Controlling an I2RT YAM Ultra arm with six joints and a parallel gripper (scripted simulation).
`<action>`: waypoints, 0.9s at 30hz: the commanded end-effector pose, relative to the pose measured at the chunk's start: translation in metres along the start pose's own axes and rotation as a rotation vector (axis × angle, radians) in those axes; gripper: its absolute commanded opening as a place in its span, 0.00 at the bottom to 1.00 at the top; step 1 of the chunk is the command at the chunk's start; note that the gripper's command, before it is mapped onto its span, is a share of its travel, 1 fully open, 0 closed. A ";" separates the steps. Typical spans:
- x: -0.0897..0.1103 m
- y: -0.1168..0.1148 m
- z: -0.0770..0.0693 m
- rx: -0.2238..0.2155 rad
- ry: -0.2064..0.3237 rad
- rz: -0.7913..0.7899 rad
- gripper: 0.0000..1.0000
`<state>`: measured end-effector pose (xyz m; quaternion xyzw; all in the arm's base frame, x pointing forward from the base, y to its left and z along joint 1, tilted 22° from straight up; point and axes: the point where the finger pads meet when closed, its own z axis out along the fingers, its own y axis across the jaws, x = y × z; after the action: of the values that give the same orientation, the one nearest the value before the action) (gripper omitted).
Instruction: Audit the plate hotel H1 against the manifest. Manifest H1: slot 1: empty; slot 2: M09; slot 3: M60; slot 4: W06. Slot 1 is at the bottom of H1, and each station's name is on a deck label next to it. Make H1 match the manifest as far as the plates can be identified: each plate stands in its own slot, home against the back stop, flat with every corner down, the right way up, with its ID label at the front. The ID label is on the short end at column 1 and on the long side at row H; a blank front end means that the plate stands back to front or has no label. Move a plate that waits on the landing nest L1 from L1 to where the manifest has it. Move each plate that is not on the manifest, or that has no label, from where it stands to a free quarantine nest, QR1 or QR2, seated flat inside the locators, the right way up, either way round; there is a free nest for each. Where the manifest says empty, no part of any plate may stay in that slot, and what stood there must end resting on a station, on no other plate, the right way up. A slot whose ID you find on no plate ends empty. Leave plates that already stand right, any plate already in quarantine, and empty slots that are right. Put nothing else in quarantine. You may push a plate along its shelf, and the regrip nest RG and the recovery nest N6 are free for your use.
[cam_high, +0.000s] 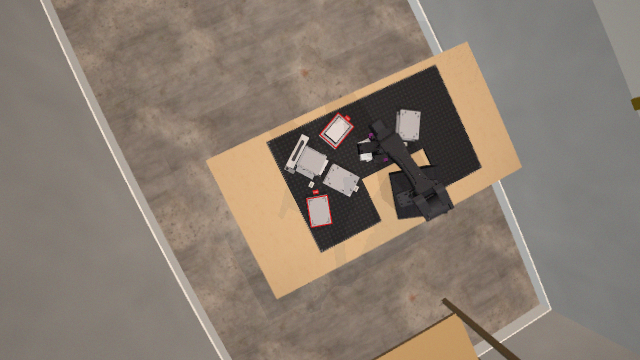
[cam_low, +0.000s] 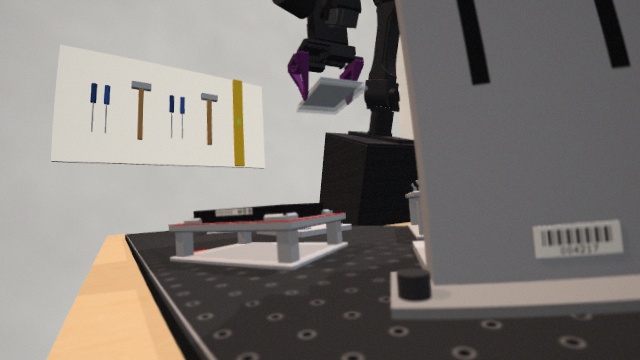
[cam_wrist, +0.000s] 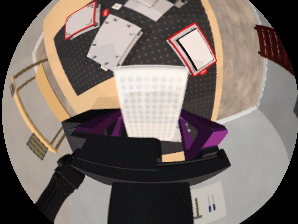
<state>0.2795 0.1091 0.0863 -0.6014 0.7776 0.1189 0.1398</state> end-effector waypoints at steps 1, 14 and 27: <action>0.005 -0.006 -0.004 0.011 -0.015 -0.075 0.86; 0.039 -0.020 -0.003 0.012 -0.013 -0.238 0.86; 0.074 -0.031 -0.003 0.013 -0.012 -0.311 0.86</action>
<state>0.2894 0.0398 0.0599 -0.7031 0.6864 0.1006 0.1562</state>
